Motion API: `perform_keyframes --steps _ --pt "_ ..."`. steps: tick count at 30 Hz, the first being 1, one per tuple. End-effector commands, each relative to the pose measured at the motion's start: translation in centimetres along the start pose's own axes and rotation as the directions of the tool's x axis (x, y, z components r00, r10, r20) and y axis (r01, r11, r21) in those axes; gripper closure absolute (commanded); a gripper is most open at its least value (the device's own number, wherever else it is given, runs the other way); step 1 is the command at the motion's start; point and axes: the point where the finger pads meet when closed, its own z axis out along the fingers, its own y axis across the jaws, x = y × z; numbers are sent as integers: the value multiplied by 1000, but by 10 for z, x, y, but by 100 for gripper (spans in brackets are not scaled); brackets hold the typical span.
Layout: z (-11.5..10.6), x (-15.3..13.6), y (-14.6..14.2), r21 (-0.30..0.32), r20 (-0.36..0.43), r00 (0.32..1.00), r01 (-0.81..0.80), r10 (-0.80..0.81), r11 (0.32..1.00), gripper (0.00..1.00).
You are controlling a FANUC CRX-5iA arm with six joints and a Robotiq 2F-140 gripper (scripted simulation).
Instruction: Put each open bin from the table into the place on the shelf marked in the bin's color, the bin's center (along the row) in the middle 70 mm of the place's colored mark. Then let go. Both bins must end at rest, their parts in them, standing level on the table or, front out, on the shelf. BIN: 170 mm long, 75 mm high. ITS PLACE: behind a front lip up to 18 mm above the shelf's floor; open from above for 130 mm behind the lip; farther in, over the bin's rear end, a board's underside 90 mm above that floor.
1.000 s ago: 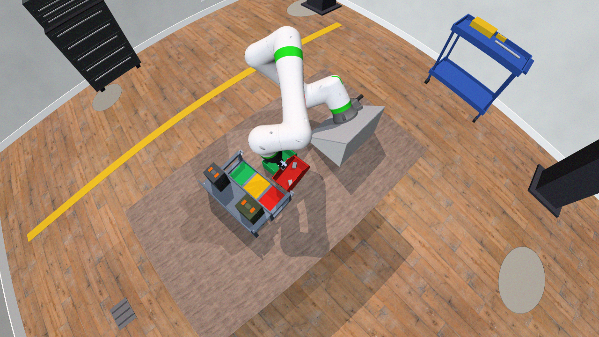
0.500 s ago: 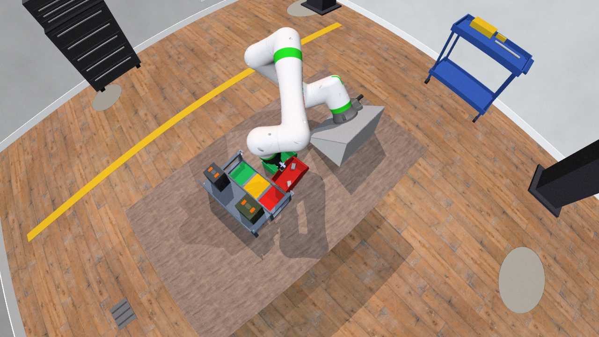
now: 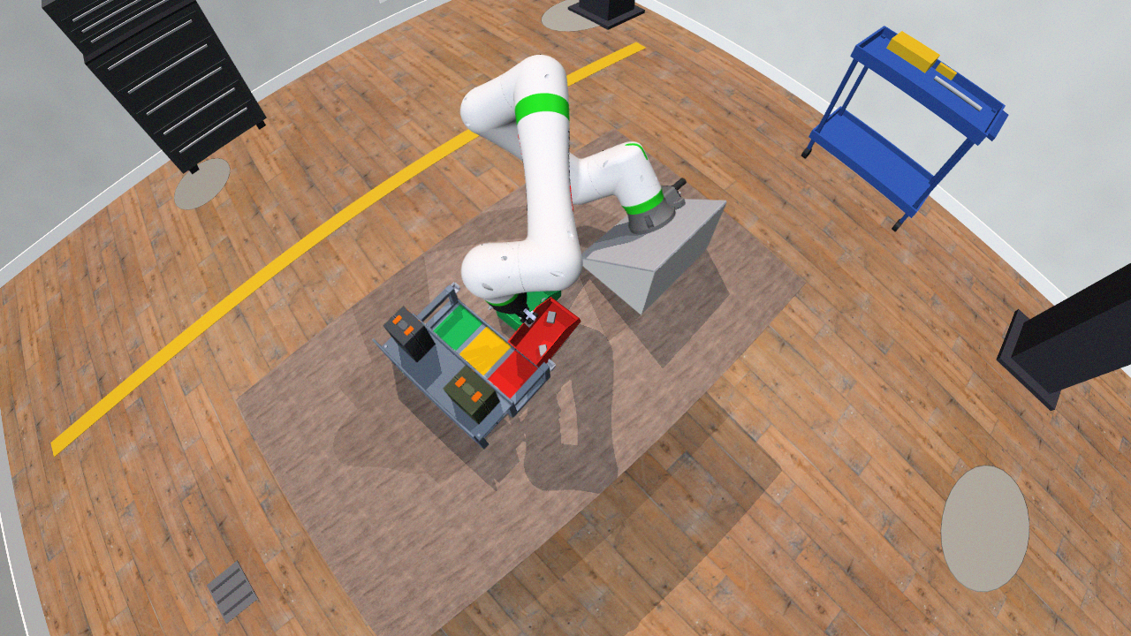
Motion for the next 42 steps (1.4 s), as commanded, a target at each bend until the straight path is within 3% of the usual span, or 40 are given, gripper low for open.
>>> perform_keyframes --steps 1,42 --pt "-1 4 0 0 0 1000 0 0 1000 100" --pt "-10 47 0 0 0 1000 0 0 1000 100"
